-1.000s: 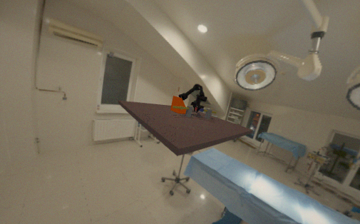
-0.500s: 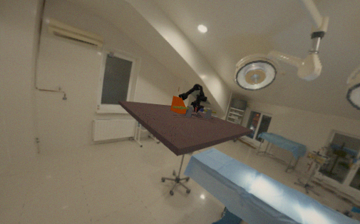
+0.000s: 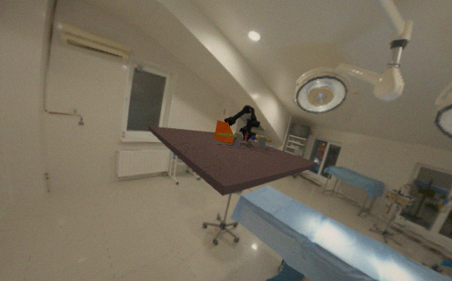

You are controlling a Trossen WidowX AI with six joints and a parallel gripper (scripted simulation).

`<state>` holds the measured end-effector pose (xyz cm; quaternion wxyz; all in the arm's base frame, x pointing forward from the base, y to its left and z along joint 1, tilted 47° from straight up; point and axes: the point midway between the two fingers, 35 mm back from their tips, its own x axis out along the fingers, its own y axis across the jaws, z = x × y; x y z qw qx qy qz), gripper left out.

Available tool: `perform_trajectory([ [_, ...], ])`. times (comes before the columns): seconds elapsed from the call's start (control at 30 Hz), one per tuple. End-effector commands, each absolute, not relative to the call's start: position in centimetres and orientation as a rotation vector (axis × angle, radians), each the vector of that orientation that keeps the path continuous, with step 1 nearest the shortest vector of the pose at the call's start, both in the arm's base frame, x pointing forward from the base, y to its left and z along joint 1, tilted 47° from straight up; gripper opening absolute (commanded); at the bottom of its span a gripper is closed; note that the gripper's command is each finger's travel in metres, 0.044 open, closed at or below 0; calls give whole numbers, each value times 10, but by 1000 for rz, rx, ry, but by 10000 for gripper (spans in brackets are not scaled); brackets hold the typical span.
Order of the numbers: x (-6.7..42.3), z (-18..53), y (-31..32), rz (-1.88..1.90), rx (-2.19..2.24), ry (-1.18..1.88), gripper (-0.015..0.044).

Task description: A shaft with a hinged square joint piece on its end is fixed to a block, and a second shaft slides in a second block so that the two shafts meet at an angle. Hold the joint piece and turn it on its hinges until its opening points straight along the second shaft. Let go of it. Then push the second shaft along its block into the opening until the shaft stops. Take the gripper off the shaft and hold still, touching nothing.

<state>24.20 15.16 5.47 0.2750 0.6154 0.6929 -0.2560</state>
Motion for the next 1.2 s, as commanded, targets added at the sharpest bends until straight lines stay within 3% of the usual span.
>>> perform_trajectory([
  [0.0, 242, 55, 152, -688, 1654, 1863, 147],
  [0.13, 242, 55, 152, -688, 1654, 1863, 147],
  [0.33, 242, 55, 152, -688, 1654, 1863, 0],
  [1.17, 244, 54, 152, -636, 1638, 1874, 0],
])
